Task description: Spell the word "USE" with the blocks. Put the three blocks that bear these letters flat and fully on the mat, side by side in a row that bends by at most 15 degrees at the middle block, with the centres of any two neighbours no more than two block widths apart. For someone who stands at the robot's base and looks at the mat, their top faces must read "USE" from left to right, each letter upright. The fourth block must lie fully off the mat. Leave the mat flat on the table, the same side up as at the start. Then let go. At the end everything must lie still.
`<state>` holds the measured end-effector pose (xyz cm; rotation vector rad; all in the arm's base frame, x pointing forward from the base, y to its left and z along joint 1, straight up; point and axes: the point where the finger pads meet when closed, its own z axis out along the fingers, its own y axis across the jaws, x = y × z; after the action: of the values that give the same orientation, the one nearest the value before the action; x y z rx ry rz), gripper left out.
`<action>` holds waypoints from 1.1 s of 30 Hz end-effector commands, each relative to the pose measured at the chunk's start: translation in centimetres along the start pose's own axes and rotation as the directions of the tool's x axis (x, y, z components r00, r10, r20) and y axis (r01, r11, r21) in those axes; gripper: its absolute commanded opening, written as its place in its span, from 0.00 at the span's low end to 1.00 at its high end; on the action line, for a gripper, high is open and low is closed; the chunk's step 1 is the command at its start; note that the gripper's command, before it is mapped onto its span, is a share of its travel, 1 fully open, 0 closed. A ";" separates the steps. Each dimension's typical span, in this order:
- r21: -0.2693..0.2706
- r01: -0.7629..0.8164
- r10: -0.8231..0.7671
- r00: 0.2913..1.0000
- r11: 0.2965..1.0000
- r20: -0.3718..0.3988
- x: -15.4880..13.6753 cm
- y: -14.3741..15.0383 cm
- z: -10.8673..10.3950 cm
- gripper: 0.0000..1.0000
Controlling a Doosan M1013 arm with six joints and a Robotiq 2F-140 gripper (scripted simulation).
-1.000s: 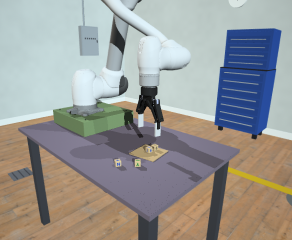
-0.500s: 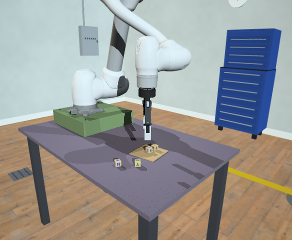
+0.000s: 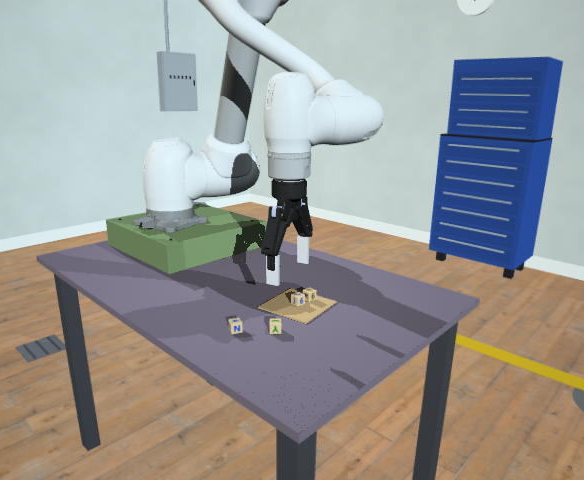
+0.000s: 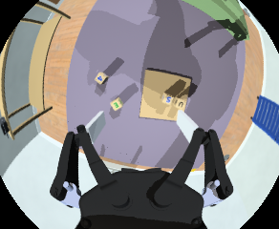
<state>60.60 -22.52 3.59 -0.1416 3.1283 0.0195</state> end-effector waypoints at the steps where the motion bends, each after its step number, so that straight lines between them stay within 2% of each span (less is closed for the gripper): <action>1: 0.007 -0.139 0.139 0.990 0.990 -0.004 -0.1 -0.8 0.0 1.00; 7: 0.008 -0.347 0.347 0.938 0.938 -0.002 -0.2 -2.2 0.1 1.00; 13: 0.008 -0.546 0.546 0.838 0.838 0.000 -0.2 -3.6 0.2 1.00; 15: 0.008 -0.546 0.546 0.838 0.838 0.000 -0.2 -3.6 0.2 1.00; 17: 0.008 -0.646 0.646 0.763 0.763 0.001 -0.2 -4.4 0.3 1.00; 19: 0.008 -0.678 0.678 0.735 0.735 0.001 -0.3 -4.7 0.3 1.00; 27: 0.007 -0.859 0.859 0.512 0.512 0.003 -0.2 -6.5 0.5 1.00; 29: 0.007 -0.875 0.875 0.484 0.484 0.003 -0.2 -6.7 0.5 1.00; 33: 0.007 -0.880 0.880 0.476 0.476 0.003 -0.2 -6.8 0.5 1.00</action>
<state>61.45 -29.24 3.01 1.4774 2.7700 0.0157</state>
